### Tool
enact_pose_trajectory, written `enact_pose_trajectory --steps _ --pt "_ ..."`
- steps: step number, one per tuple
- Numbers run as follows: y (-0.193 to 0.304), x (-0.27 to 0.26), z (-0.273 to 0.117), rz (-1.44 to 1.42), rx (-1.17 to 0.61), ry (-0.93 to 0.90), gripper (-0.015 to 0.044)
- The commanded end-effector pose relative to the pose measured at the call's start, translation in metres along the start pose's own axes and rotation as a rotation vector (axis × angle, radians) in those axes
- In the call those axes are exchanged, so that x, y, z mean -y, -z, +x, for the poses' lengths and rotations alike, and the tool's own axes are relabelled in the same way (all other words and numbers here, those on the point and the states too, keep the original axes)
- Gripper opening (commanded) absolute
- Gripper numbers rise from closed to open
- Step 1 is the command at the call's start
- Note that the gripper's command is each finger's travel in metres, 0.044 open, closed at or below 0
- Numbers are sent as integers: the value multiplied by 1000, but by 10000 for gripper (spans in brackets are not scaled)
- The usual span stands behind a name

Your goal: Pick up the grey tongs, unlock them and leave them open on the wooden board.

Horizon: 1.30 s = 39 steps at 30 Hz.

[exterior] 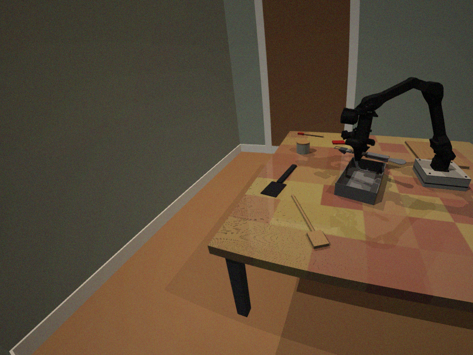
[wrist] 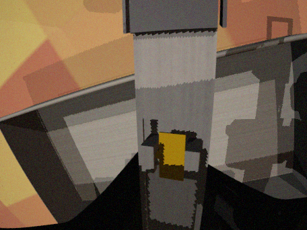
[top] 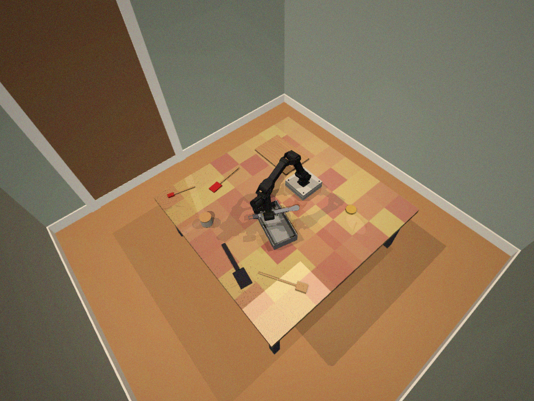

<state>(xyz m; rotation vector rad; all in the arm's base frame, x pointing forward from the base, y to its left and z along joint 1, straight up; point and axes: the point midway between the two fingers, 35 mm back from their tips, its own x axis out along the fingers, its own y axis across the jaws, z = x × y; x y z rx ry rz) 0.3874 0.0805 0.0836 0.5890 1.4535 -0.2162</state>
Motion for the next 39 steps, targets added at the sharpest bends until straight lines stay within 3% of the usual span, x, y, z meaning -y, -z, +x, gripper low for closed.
enact_pose_trajectory --steps 1,8,20,39 --pt "0 -2 -1 0 7 81 -150" --pt "4 -1 -4 -13 21 219 -150" --pt "-1 7 -5 -5 18 217 -150" --pt "-61 111 -33 169 54 234 -150"
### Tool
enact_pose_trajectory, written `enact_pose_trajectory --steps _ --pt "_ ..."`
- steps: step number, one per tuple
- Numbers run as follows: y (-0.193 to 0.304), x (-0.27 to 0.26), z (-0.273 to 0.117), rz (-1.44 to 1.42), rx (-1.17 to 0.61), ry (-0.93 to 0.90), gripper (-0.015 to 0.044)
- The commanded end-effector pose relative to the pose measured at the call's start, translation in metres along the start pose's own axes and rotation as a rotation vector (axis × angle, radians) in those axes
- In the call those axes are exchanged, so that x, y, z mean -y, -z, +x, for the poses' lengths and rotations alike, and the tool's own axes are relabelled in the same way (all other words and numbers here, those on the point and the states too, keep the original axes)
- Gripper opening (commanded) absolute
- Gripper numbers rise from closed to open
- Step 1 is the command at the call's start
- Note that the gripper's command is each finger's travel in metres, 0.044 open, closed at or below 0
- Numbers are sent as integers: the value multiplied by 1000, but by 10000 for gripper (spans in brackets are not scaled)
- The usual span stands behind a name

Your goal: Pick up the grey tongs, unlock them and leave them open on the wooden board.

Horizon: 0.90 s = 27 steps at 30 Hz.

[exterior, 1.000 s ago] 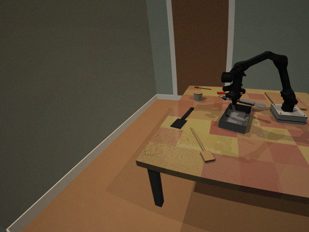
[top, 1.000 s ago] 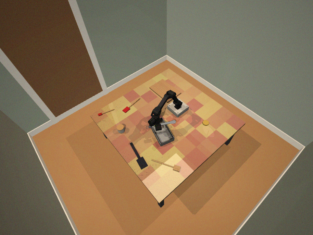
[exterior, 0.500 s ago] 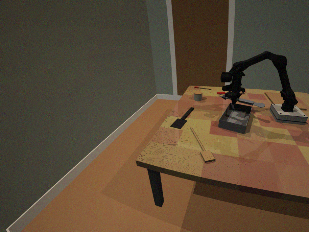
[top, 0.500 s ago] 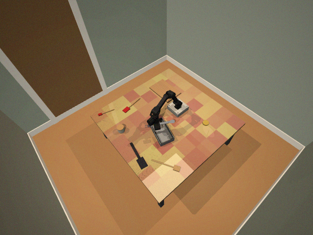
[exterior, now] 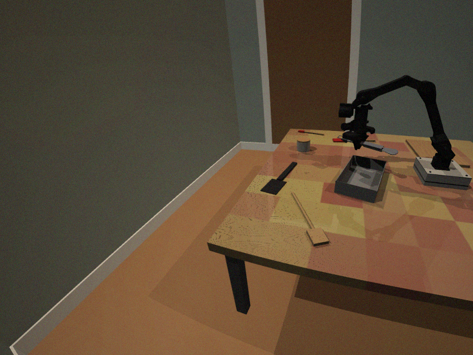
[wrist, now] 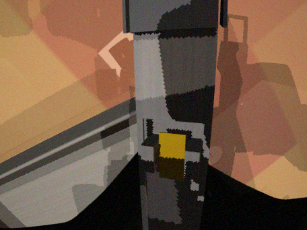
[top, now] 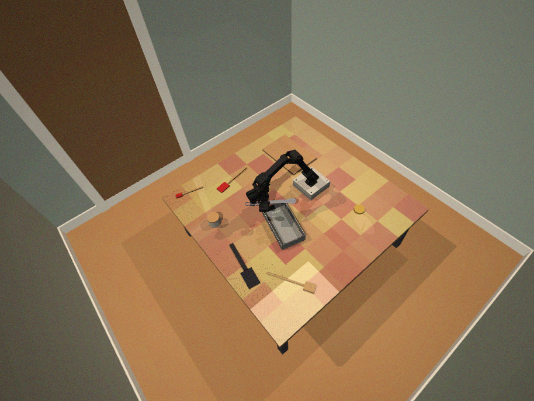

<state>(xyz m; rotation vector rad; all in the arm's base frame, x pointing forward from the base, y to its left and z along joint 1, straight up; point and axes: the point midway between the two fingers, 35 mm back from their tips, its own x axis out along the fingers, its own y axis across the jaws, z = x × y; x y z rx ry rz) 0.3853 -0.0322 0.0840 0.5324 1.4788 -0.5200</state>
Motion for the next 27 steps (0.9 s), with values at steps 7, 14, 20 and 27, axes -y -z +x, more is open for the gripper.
enact_pose_trajectory --steps 7,14,20,27 --pt "-29 57 -6 80 15 3 -150" --pt "-42 99 -6 122 13 14 -150" --pt "-52 136 -7 172 17 15 -150" --pt "-58 180 -9 232 16 15 -150"
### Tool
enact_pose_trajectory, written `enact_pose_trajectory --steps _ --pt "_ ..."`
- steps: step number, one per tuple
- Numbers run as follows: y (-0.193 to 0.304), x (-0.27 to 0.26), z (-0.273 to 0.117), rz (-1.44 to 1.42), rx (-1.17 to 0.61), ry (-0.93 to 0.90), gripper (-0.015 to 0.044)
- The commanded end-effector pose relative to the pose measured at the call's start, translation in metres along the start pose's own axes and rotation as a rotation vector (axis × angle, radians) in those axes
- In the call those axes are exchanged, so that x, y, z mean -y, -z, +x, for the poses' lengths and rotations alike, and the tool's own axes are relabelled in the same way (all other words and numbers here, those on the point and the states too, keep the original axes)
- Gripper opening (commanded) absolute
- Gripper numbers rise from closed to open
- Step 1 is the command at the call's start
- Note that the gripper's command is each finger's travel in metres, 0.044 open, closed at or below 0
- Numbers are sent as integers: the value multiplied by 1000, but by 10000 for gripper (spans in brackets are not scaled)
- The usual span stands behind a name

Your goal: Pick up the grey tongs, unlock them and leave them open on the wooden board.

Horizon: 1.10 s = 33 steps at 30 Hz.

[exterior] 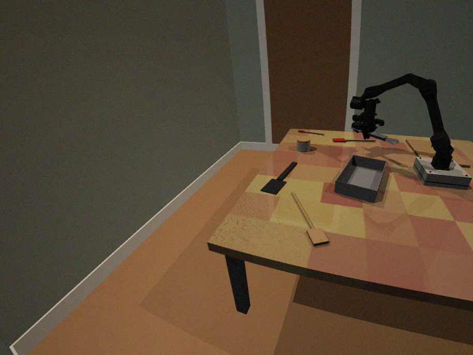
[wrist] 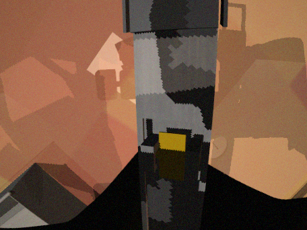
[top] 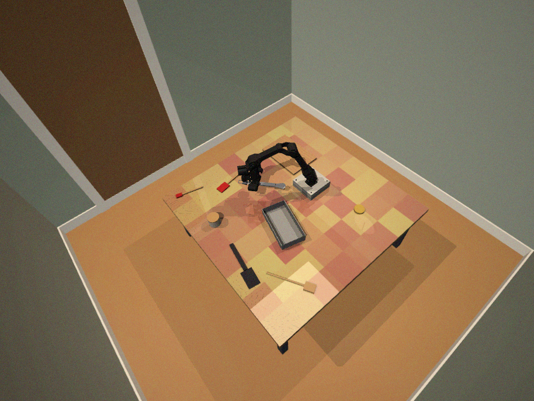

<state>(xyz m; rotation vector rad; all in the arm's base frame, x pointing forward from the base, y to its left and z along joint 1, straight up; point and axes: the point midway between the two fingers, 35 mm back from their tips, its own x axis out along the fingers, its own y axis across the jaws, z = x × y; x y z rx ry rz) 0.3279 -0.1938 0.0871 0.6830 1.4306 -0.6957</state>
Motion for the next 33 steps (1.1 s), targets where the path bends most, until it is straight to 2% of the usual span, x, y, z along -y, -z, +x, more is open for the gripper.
enact_pose_trajectory --steps 1,13,21,33 --pt "-7 24 -5 29 8 -3 -150" --pt "-20 99 -7 131 7 -3 -150" --pt "-21 117 -7 156 8 -2 -150" --pt "-14 190 -7 256 9 7 -150"
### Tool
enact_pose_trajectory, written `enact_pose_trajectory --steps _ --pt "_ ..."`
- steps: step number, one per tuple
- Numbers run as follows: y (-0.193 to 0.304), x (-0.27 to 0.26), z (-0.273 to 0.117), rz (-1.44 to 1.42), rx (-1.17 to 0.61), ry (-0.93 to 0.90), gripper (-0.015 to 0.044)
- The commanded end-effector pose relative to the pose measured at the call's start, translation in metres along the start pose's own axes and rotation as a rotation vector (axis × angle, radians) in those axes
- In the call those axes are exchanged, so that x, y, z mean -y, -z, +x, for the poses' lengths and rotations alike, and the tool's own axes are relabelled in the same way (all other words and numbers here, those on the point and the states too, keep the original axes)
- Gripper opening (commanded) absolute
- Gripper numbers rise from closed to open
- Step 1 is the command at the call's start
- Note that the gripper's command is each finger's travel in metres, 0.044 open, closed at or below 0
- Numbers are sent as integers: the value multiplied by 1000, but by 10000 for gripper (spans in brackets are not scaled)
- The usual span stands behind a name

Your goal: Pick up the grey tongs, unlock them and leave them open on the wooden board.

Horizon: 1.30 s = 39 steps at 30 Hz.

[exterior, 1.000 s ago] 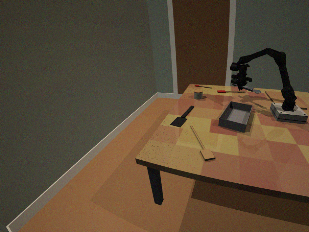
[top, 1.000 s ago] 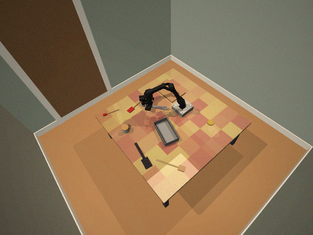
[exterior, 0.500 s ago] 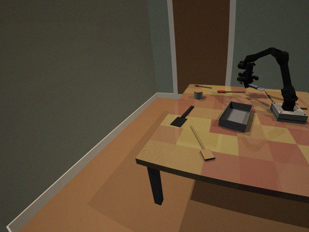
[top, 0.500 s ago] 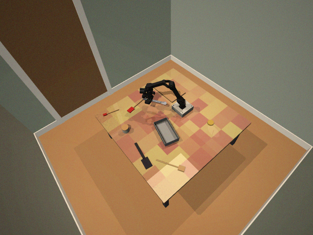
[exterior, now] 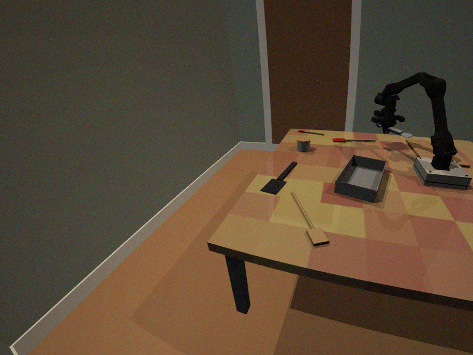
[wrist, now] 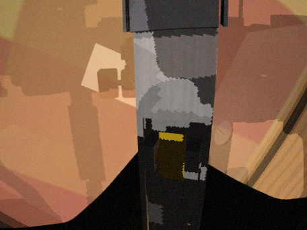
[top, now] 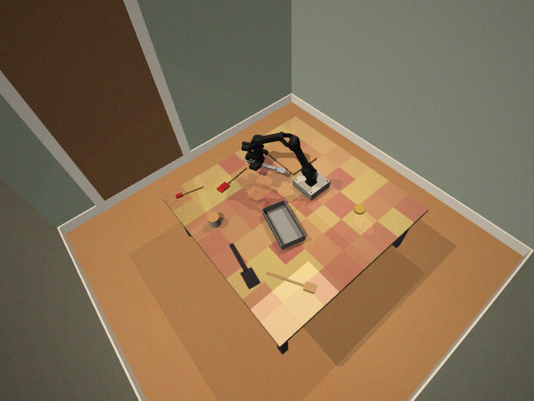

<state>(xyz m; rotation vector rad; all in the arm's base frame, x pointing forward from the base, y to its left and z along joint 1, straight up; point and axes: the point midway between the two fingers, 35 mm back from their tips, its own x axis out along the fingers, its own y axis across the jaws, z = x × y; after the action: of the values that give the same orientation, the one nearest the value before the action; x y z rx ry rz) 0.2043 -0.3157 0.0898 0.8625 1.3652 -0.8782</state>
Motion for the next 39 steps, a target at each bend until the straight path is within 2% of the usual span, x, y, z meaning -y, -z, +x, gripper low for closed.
enact_pose_trajectory --steps 1,20,39 --pt "-1 24 -4 28 11 0 -150" --pt "16 144 -4 197 8 18 -150" --pt "69 251 -5 354 6 20 -150"
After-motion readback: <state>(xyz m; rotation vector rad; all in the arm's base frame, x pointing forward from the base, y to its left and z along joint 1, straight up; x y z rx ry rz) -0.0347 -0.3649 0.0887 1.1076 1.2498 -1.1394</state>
